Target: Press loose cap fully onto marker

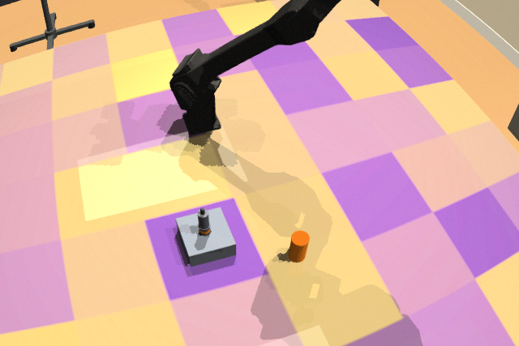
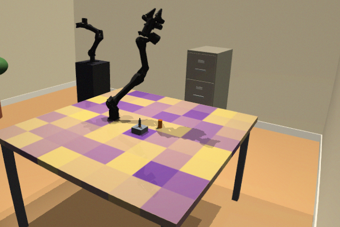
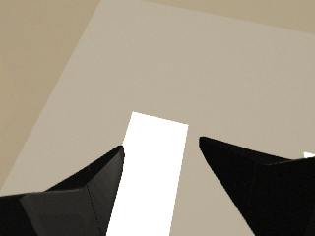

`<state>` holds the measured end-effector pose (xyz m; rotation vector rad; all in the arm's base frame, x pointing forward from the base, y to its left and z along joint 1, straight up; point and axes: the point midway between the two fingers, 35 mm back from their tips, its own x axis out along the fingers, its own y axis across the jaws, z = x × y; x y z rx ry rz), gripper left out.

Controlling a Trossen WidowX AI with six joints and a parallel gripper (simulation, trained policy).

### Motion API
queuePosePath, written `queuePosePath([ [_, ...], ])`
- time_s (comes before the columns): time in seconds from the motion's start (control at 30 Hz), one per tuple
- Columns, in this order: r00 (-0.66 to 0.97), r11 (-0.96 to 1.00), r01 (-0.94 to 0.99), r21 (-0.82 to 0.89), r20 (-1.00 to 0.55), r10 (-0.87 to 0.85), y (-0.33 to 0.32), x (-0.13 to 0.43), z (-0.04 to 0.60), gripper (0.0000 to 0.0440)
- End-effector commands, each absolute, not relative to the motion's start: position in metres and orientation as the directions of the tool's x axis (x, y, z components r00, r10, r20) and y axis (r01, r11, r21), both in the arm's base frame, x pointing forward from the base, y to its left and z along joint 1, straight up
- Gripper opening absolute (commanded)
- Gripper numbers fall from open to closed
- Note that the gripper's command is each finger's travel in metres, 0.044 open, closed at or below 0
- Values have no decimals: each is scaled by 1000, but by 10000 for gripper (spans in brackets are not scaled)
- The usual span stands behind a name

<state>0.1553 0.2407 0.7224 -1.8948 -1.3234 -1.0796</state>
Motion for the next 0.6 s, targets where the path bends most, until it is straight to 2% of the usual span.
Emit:
queuePosePath([
  [0.0, 168, -333, 943, -11, 878, 447, 239, 150, 726, 333],
  [0.57, 84, -271, 963, 2, 948, 306, 220, 115, 745, 330],
])
